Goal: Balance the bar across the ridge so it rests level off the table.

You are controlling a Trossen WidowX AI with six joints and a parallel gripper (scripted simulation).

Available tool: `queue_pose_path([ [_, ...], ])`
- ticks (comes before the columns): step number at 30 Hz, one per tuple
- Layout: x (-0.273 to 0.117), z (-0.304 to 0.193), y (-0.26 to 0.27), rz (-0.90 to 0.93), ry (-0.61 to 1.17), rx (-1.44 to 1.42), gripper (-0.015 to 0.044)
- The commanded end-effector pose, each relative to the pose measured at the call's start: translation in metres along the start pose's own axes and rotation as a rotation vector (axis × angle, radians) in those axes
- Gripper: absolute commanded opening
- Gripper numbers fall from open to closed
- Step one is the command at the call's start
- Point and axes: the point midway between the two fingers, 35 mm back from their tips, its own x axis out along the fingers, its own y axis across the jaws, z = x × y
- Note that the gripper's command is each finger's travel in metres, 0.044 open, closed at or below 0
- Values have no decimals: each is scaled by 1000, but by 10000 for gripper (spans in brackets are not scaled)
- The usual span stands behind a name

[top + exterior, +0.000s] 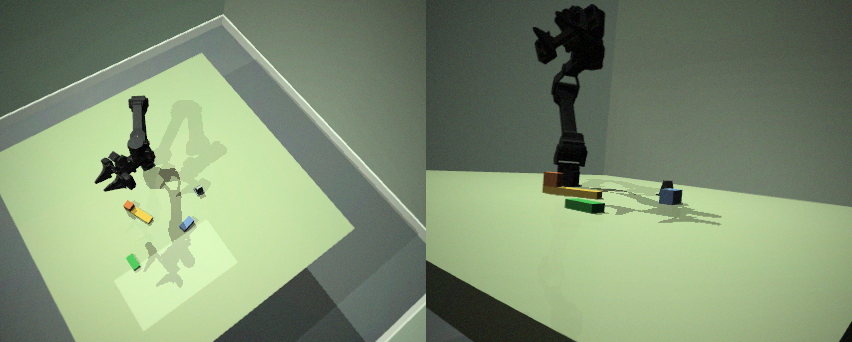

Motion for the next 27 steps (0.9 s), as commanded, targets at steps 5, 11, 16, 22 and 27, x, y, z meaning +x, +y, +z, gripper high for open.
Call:
queue_pose_path([
  [5,16,-50,17,82,216,-442,315],
  [11,20,-92,19,168,394,-746,315],
  [16,18,-126,15,261,551,-977,315],
  [22,9,-163,6,401,749,-1220,315],
  [27,-3,-189,-5,544,919,-1389,315],
])
